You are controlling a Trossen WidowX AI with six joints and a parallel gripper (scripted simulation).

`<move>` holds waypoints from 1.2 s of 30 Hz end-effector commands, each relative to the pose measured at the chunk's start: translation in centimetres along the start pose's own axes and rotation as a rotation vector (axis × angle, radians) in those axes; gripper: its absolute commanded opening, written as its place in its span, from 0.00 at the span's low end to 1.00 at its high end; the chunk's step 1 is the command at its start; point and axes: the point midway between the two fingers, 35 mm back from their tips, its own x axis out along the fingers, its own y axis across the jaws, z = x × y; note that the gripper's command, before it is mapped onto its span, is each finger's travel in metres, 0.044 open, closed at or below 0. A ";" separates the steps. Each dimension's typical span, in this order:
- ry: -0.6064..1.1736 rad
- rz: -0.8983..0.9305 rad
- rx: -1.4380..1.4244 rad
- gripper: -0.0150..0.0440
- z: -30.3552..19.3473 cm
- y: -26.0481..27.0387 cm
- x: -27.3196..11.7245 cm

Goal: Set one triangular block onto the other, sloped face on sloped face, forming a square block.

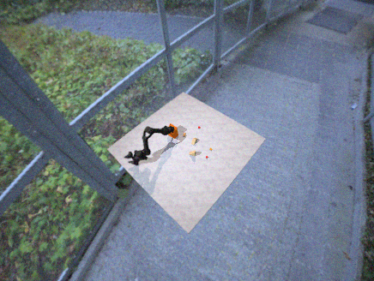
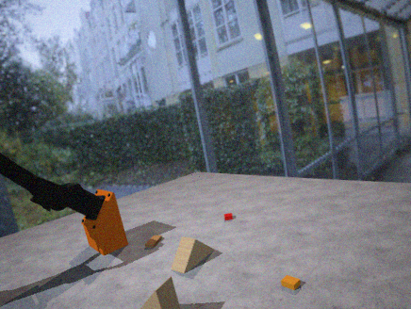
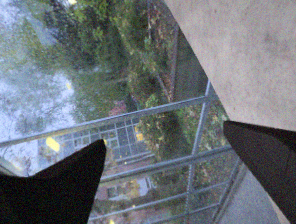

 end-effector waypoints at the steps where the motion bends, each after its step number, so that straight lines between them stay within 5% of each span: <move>1: 0.109 -0.089 -0.058 1.00 -3.3 -1.2 -2.1; 20: 0.741 -0.481 -0.355 1.00 -15.8 -7.1 -18.5; 36: 1.297 -0.734 -0.552 1.00 -18.7 -9.7 -35.8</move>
